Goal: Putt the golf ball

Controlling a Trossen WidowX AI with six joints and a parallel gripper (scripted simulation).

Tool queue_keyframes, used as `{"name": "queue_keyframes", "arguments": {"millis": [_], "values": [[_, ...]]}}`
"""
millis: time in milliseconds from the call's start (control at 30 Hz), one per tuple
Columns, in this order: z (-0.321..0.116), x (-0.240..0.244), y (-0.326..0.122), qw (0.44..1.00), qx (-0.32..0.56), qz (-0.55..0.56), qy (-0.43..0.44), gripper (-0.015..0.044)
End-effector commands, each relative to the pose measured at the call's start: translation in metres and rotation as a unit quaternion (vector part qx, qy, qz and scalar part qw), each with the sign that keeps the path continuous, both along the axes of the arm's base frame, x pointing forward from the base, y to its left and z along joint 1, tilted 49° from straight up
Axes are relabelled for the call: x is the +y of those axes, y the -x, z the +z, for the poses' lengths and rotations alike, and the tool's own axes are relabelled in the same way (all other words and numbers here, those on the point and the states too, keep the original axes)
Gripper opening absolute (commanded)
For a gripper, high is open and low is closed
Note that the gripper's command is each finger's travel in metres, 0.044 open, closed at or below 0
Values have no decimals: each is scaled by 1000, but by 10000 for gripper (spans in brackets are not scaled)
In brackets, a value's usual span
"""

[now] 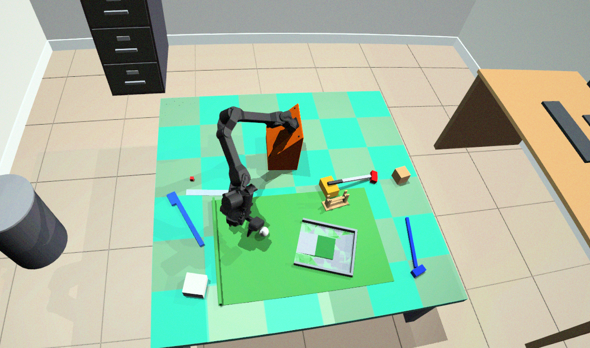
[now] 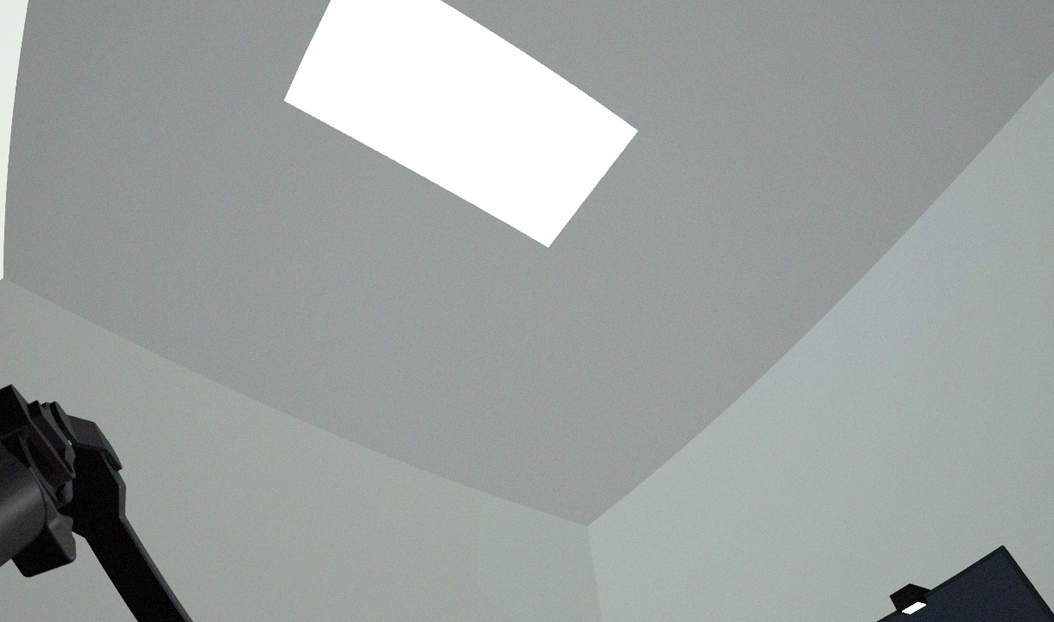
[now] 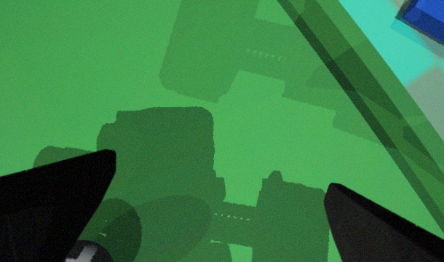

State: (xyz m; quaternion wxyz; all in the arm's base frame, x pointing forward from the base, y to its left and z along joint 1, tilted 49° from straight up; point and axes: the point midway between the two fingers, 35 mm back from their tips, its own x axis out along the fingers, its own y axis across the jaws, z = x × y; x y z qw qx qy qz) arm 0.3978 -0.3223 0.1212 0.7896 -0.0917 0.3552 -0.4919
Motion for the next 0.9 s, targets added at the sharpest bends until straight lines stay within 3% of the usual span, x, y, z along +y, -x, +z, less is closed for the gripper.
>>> {"name": "queue_keyframes", "arguments": {"millis": [0,233,533,867], "values": [[-47,48,-27,992,90,79,-25,440],[-121,131,-45,947,240,207,-48,440],[-190,223,-32,848,400,344,-51,440],[-287,334,36,636,596,488,-32,440]]}}
